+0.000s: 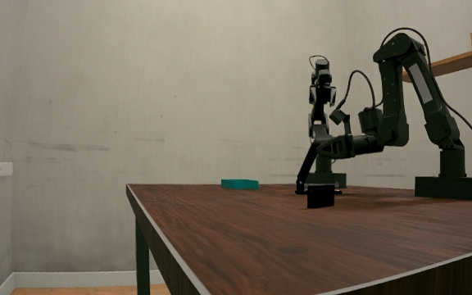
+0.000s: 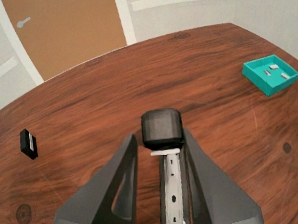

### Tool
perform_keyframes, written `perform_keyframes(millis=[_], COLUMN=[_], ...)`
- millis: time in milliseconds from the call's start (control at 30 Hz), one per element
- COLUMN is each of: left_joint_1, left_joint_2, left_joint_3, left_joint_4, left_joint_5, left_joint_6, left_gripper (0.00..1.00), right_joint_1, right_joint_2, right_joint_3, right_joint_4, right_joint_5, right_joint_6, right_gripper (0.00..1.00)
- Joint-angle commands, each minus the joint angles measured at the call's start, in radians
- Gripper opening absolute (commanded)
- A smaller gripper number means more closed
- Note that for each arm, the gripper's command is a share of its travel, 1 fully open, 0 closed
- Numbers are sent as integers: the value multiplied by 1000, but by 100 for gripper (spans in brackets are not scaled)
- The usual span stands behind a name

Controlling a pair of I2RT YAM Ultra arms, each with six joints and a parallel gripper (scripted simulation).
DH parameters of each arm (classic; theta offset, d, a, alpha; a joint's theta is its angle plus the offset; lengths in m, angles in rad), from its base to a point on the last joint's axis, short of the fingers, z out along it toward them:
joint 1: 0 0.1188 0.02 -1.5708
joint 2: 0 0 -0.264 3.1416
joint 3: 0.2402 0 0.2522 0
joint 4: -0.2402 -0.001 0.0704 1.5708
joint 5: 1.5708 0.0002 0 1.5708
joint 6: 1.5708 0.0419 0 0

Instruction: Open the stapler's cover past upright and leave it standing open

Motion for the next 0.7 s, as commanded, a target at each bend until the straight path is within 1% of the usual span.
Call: perform_keyframes(millis=[0, 200, 267, 333, 400, 467, 633, 667], left_joint_1=[4, 2, 2, 2, 2, 2, 1, 1], left_joint_2=[4, 3, 3, 3, 3, 3, 1, 1], left_joint_3=[14, 10, 10, 10, 10, 10, 7, 7], left_joint_4=[2, 3, 3, 3, 3, 3, 5, 5], left_joint_5=[1, -4, -4, -6, -6, -1, -11, -11], left_joint_6=[2, 4, 4, 4, 4, 1, 1, 1], left_gripper=[36, 27, 27, 24, 2, 0, 57, 58], right_joint_1=[3, 3, 3, 3, 3, 3, 3, 3], right_joint_2=[-2, -2, -2, -2, -2, -2, -2, -2], right_joint_3=[38, 38, 38, 38, 38, 38, 38, 38], right_joint_4=[6, 6, 6, 6, 6, 6, 6, 6], right_joint_5=[2, 2, 2, 2, 2, 2, 2, 2], right_joint_6=[8, 8, 8, 8, 8, 8, 8, 8], right_gripper=[57, 57, 57, 57, 57, 57, 57, 57])
